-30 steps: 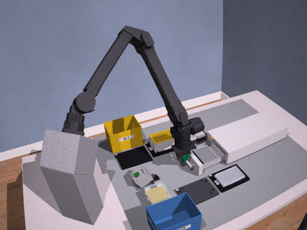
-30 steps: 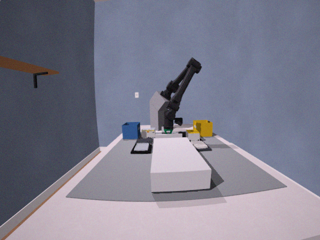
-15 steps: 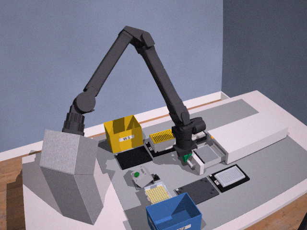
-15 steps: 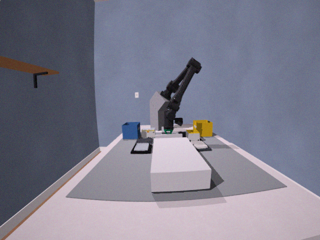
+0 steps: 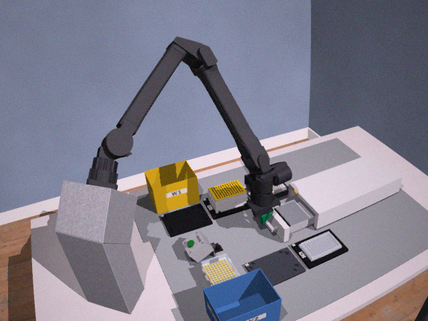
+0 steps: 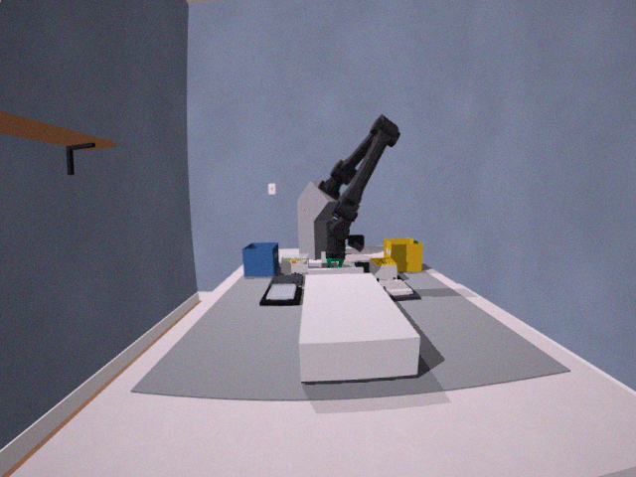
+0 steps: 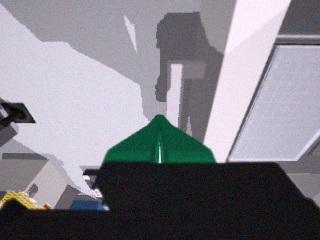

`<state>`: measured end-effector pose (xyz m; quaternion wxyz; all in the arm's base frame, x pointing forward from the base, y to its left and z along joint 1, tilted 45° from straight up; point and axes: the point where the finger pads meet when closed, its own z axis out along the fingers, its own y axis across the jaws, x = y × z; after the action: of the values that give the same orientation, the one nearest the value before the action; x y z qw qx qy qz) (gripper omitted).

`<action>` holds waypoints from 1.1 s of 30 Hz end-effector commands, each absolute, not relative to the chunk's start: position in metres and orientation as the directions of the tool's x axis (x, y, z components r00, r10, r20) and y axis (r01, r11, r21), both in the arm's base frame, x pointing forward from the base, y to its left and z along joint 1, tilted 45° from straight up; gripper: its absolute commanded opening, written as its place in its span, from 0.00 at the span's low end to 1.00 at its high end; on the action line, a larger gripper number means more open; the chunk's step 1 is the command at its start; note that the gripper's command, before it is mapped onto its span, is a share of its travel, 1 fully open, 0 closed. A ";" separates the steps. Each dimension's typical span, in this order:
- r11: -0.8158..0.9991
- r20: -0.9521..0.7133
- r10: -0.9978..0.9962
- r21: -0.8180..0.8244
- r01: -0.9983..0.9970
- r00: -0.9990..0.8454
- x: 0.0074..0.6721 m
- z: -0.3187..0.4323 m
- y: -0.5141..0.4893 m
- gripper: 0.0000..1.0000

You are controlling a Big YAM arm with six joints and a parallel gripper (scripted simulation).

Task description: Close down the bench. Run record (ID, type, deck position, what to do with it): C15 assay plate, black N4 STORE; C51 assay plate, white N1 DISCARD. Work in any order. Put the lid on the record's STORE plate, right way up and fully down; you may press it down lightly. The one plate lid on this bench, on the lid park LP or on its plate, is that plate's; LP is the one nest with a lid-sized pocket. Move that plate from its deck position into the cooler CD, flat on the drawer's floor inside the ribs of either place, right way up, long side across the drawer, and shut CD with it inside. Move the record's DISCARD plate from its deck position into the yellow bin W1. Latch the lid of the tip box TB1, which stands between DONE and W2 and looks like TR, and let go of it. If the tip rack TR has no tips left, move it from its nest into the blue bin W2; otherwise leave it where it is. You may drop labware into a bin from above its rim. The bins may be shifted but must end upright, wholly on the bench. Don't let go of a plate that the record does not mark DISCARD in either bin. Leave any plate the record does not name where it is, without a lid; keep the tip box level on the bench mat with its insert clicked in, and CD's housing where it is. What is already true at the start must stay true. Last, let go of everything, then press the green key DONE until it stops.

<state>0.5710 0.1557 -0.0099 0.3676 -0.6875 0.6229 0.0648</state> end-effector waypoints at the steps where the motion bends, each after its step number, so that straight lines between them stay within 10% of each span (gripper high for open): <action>1: 0.068 -0.541 -0.815 -0.446 -0.892 0.208 0.595 -0.003 0.140 0.00; 33: 0.065 -0.539 -0.814 -0.459 -0.886 0.219 0.600 0.001 0.143 0.00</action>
<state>0.5800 0.1553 -0.0054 0.3698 -0.6872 0.6221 0.0627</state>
